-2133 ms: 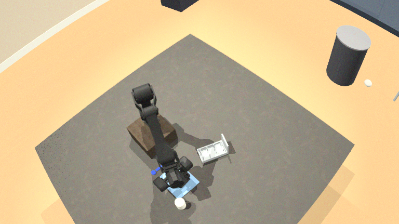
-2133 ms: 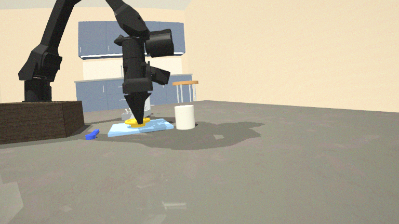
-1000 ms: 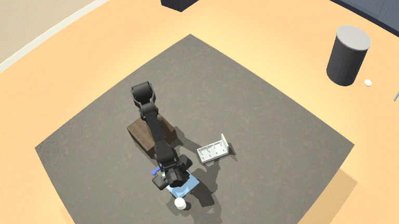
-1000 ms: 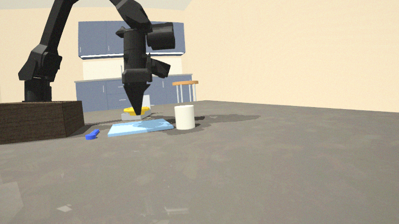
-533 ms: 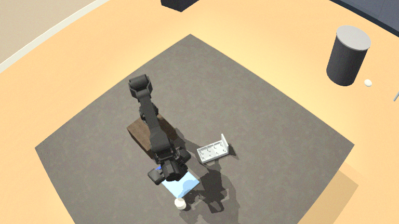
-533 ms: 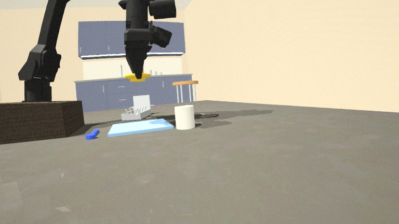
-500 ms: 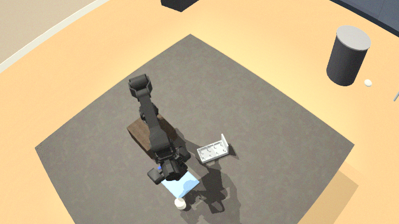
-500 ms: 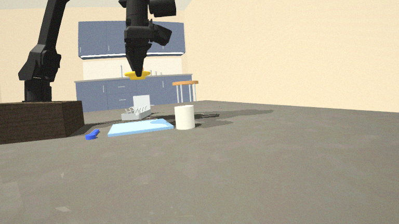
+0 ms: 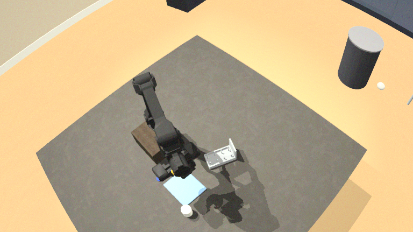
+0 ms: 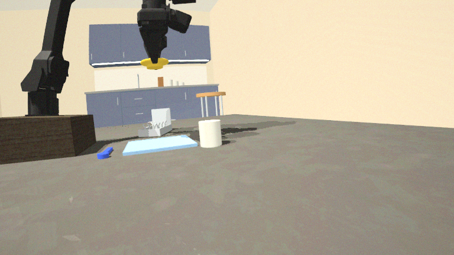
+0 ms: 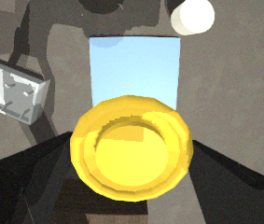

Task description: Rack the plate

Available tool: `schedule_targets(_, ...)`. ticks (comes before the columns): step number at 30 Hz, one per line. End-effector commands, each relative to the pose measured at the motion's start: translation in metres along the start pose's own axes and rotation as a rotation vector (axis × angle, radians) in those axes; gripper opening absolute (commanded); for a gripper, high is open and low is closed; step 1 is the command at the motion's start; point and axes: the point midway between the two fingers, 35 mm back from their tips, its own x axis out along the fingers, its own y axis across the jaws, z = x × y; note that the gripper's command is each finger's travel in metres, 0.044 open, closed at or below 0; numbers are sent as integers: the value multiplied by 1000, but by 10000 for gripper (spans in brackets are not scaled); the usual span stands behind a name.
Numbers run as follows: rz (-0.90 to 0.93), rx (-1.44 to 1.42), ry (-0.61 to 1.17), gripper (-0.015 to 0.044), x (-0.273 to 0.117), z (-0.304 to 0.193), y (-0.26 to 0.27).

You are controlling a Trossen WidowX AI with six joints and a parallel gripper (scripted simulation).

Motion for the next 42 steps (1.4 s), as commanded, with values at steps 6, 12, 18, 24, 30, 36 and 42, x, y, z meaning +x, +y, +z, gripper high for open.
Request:
schedule_targets(6,15,239,10,0,-1,-36,101)
schedule_targets(12,18,322,11,0,-1,-52,126)
schedule_targets(18,65,311,-4,0,10,-42,131)
schedule_targets(24,177,279,-49,0,34,-19,140)
schedule_targets(30,283,239,-103,0,55,2,148)
schedule_targets(36,384,192,-166,0,74,20,153)
schedule_targets(42,478,138,-237,0,90,36,156)
